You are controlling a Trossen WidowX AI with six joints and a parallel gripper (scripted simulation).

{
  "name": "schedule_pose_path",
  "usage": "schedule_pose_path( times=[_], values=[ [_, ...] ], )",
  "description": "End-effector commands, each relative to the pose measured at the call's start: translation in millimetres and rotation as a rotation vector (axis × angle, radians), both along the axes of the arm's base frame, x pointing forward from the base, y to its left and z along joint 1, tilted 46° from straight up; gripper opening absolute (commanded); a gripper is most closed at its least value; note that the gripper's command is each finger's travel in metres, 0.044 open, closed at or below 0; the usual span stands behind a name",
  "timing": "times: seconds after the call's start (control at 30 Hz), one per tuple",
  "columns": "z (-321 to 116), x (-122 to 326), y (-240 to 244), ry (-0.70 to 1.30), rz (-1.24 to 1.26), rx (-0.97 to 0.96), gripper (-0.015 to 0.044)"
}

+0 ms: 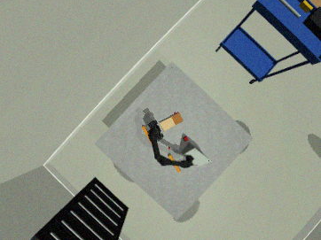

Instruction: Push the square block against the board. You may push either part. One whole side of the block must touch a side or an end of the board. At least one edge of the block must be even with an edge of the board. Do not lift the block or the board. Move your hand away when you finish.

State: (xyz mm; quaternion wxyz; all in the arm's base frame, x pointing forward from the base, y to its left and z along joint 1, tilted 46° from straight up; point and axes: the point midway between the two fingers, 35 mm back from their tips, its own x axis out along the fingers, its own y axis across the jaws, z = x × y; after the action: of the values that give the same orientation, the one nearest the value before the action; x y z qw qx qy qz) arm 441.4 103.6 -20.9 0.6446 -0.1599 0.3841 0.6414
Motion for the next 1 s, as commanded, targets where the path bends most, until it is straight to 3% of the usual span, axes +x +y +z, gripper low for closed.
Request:
schedule_pose_path(
  times=[0.0,0.97],
  values=[
    [-5.3,-6.7,-2.8,0.070,-0.056,-0.015,0.0000],
    [-44.0,-68.8,-56.9,0.777,-0.761,-0.153,0.0000]
  ],
)
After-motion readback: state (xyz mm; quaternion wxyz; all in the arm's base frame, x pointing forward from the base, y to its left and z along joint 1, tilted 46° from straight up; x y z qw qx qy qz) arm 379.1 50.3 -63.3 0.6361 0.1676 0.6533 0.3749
